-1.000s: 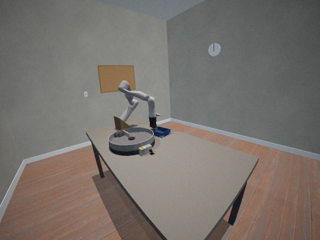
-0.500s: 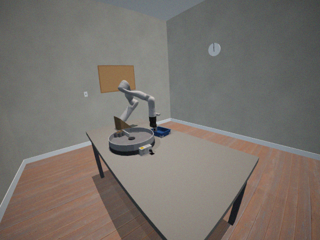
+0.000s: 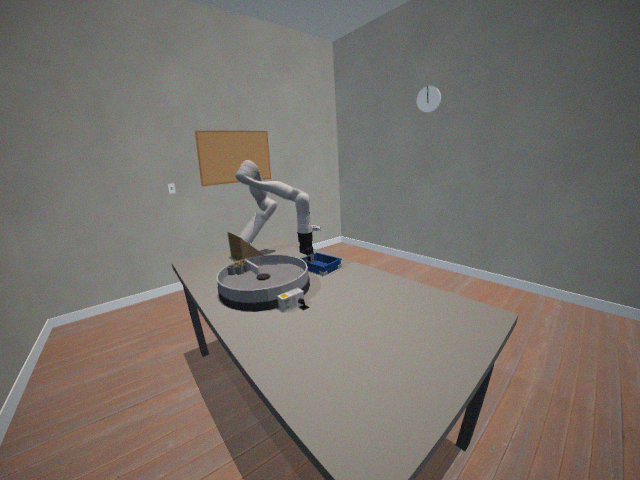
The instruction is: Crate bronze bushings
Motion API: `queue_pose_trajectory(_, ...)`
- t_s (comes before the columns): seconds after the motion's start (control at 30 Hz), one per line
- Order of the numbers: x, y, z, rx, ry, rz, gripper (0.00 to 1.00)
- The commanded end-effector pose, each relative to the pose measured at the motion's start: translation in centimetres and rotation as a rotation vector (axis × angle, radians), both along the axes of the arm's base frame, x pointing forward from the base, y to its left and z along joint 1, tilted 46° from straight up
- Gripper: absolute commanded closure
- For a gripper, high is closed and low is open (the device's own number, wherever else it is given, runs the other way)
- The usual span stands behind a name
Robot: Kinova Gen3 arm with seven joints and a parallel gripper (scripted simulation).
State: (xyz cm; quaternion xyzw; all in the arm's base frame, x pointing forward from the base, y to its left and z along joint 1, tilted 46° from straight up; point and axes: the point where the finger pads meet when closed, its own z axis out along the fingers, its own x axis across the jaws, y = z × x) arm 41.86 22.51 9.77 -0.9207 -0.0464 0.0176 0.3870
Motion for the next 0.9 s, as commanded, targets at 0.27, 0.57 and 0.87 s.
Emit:
queue_pose_trajectory(0.27,0.17,-0.33,0.26,-0.001,-0.003,-0.004,0.53)
queue_pose_trajectory(0.57,0.17,-0.74,0.66,-0.001,-0.003,-0.004,0.53)
queue_pose_trajectory(0.87,0.17,-0.74,0.66,-0.001,-0.003,-0.004,0.53)
